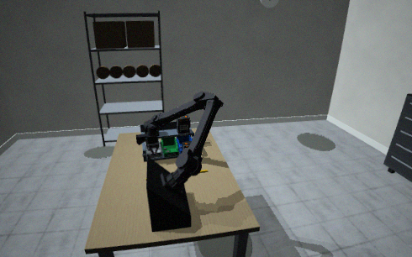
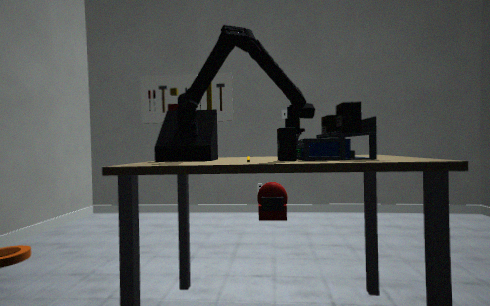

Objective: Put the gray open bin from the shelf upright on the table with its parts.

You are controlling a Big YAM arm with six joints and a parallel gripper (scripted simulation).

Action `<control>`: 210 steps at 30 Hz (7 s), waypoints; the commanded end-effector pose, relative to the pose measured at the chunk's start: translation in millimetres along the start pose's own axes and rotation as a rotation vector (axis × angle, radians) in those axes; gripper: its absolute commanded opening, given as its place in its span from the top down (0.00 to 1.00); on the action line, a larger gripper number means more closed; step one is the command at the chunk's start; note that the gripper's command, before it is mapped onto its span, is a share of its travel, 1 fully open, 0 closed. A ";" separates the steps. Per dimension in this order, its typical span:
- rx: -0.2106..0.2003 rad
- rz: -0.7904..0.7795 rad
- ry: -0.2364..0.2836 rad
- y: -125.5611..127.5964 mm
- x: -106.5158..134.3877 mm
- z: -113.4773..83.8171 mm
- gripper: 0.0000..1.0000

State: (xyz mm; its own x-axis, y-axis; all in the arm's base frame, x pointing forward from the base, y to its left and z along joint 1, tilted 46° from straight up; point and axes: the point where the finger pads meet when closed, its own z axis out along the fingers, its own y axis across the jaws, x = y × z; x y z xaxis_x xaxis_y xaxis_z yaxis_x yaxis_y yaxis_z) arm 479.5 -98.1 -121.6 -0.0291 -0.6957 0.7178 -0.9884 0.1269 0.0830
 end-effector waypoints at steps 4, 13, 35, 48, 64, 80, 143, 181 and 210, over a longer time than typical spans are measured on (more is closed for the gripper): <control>0.083 0.041 -0.014 -28.9 5.3 -40.0 1.00; 0.083 0.041 -0.014 -28.9 5.3 -40.0 1.00; 0.081 0.041 -0.014 -28.2 5.4 -41.9 1.00; 0.083 0.042 -0.015 -28.7 5.3 -43.4 1.00; 0.084 0.042 -0.015 -28.7 5.3 -43.4 1.00; 0.084 0.042 -0.015 -28.7 5.3 -43.4 1.00; 0.068 0.029 -0.011 -0.1 0.4 -33.1 1.00; 0.064 0.029 -0.012 92.2 -0.7 -26.0 1.00; 0.071 0.037 -0.014 125.5 -1.1 -25.8 1.00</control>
State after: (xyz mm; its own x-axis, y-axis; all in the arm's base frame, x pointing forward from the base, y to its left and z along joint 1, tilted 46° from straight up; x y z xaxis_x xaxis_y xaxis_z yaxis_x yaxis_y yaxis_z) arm 340.6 -76.7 -106.5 -0.0312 -0.6951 0.7182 -0.9891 0.1250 0.0780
